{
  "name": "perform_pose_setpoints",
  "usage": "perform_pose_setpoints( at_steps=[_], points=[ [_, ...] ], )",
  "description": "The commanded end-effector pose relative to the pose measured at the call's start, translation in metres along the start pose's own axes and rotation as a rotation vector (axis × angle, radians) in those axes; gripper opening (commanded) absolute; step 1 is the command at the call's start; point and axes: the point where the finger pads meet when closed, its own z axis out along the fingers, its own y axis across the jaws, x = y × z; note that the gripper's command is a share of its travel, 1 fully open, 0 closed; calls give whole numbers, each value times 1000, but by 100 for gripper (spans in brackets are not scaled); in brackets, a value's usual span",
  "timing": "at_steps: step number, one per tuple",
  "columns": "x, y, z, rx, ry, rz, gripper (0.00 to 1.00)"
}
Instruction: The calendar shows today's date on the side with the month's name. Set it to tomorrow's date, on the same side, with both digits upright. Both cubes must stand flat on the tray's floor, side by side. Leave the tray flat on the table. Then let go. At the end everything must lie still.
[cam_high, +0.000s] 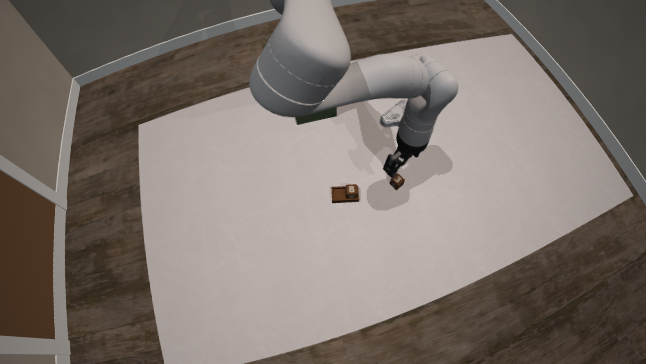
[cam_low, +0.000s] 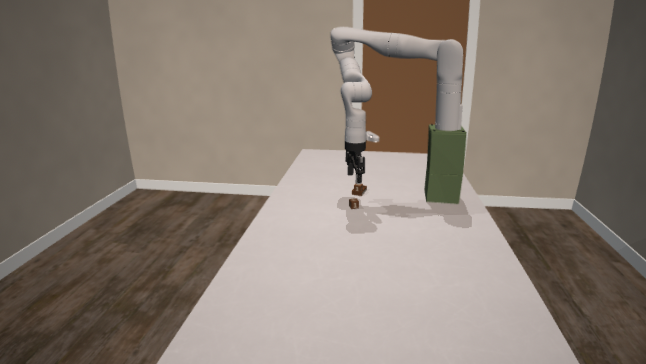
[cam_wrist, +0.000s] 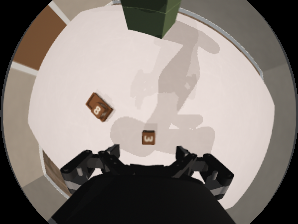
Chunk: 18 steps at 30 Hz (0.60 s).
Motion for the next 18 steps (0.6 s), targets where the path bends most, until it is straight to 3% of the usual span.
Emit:
perform_pose_setpoints(
  at_steps=[1, 18],
  points=[
    [-1, 0, -1, 0, -1, 0, 100],
    [-1, 0, 0, 0, -1, 46, 100]
  ],
)
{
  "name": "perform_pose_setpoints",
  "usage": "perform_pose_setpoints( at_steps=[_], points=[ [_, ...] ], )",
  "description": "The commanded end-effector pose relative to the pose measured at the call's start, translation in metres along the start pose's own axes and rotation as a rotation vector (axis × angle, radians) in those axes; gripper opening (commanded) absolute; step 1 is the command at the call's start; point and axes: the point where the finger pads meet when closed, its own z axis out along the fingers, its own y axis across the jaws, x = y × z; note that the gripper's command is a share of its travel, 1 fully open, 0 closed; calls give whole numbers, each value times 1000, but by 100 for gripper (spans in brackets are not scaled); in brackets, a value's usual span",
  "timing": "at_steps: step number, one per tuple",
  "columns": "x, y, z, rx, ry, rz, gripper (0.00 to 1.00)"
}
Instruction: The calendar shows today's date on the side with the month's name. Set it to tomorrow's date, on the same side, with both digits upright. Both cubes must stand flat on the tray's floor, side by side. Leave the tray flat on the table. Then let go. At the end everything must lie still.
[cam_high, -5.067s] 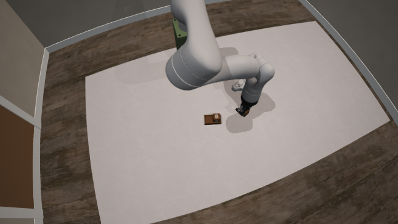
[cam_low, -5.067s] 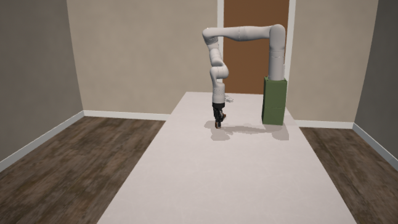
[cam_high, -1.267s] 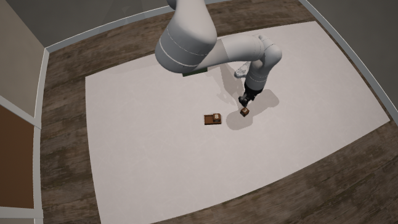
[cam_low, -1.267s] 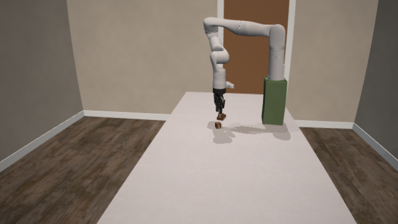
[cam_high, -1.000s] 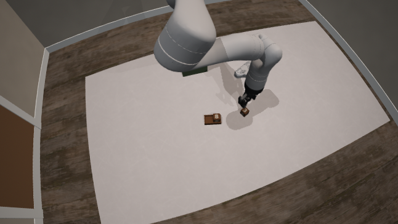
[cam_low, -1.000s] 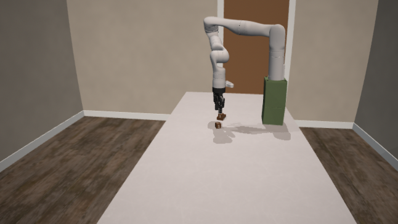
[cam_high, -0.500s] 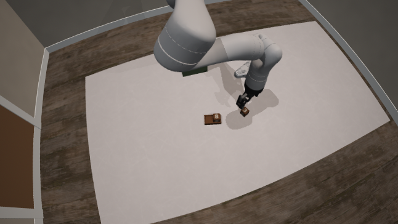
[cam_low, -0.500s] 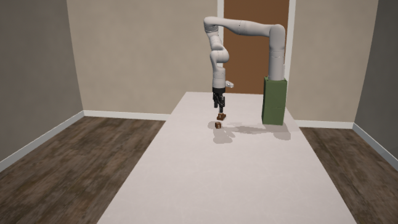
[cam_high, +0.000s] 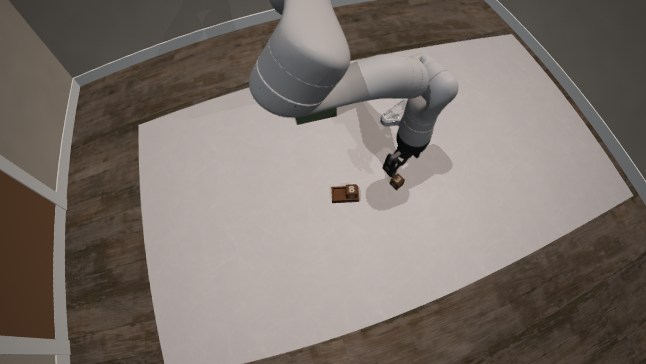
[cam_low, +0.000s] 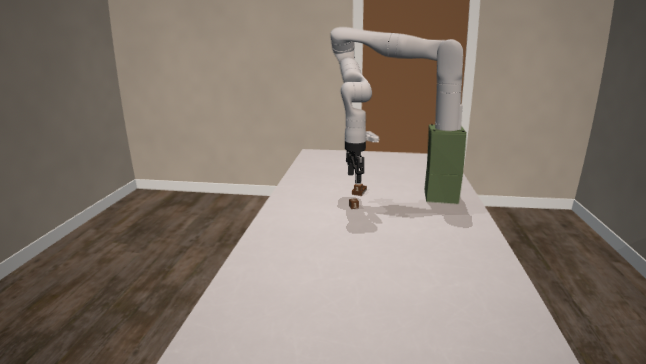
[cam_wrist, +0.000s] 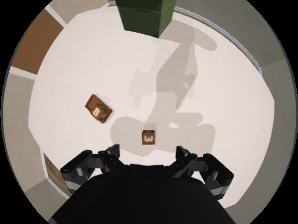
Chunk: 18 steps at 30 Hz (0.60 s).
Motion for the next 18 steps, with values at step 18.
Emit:
perform_pose_setpoints(
  at_steps=[18],
  points=[
    [0, 1, 3, -1, 0, 363, 100]
  ],
)
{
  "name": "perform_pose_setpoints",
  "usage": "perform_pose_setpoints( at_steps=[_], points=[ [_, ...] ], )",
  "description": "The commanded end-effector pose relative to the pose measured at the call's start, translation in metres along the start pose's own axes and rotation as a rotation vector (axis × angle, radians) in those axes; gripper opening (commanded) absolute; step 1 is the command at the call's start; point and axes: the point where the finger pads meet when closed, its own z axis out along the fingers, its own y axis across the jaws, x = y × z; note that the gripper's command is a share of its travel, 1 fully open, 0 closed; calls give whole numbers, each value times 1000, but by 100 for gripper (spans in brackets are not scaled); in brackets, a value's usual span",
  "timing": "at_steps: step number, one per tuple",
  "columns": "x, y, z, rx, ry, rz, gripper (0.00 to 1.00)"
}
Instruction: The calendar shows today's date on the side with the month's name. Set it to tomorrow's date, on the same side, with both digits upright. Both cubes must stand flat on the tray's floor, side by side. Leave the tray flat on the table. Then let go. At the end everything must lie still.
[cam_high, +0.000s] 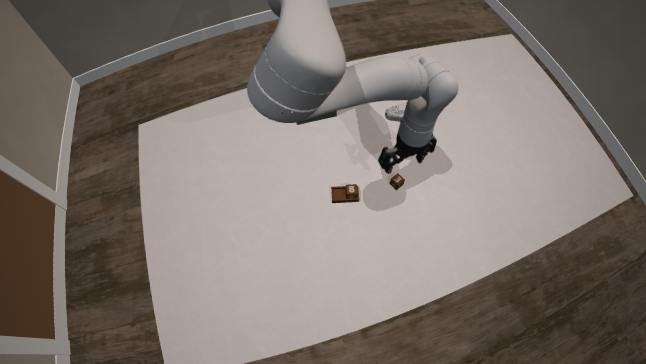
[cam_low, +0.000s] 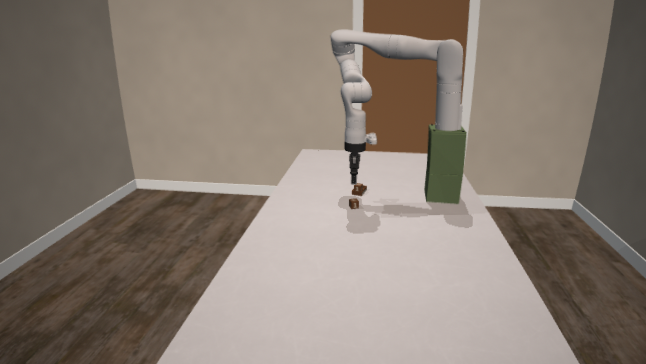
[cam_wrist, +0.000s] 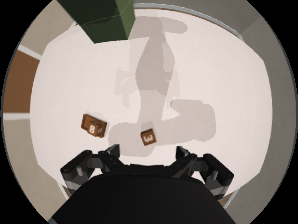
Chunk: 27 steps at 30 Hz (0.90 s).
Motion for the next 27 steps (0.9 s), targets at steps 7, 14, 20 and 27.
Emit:
perform_pose_setpoints(
  at_steps=[7, 14, 20, 27],
  points=[
    [1, 0, 3, -2, 3, 282, 100],
    [1, 0, 4, -1, 3, 472, 100],
    [1, 0, 5, -1, 3, 694, 100],
    [1, 0, 7, -1, 3, 920, 100]
  ],
)
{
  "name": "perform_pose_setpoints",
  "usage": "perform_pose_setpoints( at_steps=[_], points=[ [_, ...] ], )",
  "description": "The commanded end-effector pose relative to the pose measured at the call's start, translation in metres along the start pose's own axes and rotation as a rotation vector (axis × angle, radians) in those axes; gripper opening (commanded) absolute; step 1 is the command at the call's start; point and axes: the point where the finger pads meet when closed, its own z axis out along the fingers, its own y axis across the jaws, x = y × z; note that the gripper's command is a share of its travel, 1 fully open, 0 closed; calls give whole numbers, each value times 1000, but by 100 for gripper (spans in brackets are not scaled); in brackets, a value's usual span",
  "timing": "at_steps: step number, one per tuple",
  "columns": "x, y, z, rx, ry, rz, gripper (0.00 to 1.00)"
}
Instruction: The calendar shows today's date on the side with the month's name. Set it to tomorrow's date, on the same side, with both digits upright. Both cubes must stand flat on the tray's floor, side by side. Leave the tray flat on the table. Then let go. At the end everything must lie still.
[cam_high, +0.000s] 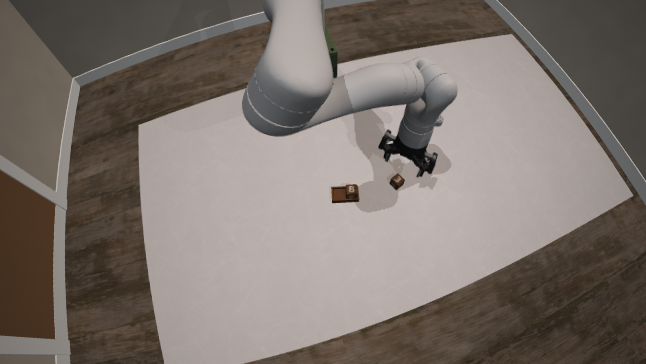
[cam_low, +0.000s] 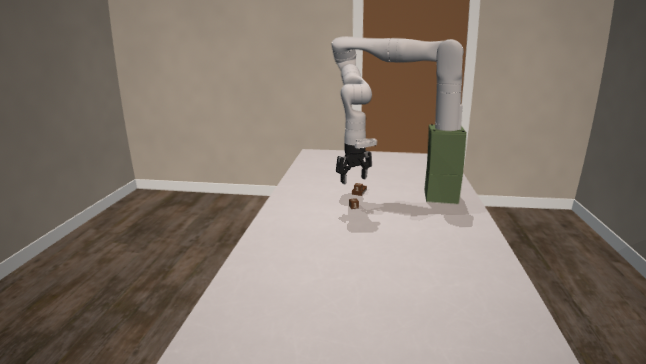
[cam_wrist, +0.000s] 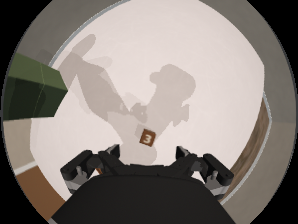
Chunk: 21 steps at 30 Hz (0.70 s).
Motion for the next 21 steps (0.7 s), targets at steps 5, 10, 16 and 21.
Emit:
perform_pose_setpoints(
  at_steps=[5, 10, 16, 21],
  points=[
    [1, -1, 2, 2, 4, 113, 100],
    [0, -1, 2, 2, 4, 215, 100],
    [0, -1, 2, 2, 4, 289, 100],
    [0, -1, 3, 2, 4, 307, 100]
  ],
)
